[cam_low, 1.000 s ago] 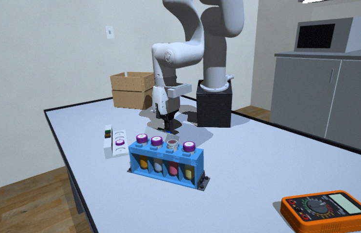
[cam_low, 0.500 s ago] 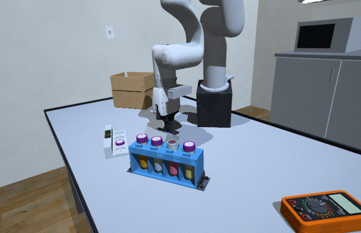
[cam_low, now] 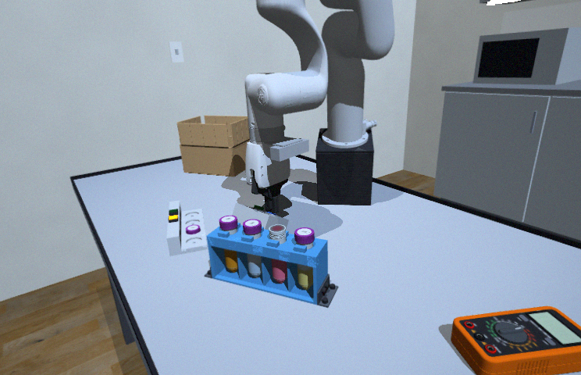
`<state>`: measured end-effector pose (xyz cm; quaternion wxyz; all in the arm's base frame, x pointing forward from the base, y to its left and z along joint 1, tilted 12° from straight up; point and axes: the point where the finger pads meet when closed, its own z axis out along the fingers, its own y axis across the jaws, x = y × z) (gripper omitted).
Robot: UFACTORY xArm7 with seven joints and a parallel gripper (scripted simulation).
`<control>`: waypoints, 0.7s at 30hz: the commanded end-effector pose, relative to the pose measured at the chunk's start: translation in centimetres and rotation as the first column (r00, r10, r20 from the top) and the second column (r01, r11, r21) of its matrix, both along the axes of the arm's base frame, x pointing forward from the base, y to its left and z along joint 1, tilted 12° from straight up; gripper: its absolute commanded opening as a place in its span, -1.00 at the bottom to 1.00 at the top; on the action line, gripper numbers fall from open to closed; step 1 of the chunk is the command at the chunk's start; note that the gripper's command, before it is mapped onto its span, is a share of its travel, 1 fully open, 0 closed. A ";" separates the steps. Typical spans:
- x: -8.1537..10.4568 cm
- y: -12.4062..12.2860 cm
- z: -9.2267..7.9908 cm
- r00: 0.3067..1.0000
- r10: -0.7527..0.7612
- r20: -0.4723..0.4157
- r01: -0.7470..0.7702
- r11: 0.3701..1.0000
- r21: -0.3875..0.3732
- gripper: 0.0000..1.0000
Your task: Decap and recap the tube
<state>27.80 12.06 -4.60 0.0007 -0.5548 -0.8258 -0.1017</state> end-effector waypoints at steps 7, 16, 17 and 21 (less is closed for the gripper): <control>-0.1 -0.2 1.3 1.000 0.000 0.004 0.000 1.000 0.001 -1.00; -0.3 -0.5 3.1 1.000 0.000 0.004 0.000 1.000 0.001 -1.00; -0.3 -0.5 3.1 1.000 0.000 0.004 0.000 1.000 0.001 -1.00; -0.3 -0.5 3.1 1.000 0.000 0.004 0.000 1.000 0.001 -1.00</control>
